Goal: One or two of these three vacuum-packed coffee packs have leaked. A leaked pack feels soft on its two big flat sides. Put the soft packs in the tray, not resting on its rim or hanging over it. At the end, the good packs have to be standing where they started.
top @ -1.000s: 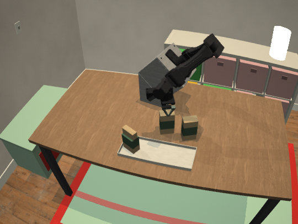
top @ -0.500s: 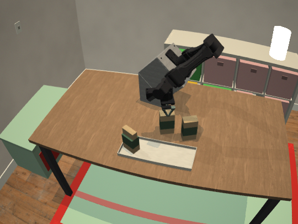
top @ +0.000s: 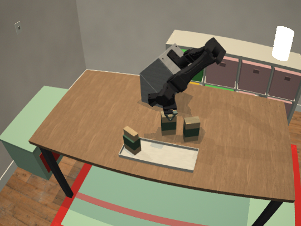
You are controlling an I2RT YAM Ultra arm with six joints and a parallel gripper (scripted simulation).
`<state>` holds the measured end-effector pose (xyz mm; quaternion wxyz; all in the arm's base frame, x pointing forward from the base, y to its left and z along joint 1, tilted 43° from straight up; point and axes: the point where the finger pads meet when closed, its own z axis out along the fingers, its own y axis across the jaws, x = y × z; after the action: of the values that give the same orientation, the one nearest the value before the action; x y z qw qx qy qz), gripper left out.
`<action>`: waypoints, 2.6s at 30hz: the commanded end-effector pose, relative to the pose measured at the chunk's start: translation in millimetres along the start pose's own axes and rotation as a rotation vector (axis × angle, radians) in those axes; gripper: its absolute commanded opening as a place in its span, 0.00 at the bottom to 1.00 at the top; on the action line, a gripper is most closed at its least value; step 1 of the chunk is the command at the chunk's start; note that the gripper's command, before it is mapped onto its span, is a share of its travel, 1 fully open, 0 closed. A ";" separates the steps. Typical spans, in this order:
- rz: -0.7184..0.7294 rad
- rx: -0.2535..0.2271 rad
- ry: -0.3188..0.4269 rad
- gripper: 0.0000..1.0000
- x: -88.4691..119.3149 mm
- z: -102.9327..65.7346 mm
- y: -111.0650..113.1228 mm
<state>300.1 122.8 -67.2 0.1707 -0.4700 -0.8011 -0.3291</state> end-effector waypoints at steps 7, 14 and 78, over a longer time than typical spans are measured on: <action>0.006 -0.025 -0.027 0.77 -6.6 11.3 3.6; 0.017 -0.035 -0.033 0.77 -9.9 8.8 3.5; 0.018 -0.029 -0.030 0.24 -9.2 8.5 2.6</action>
<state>307.2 131.2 -77.4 0.1601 -0.4745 -0.7982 -0.3348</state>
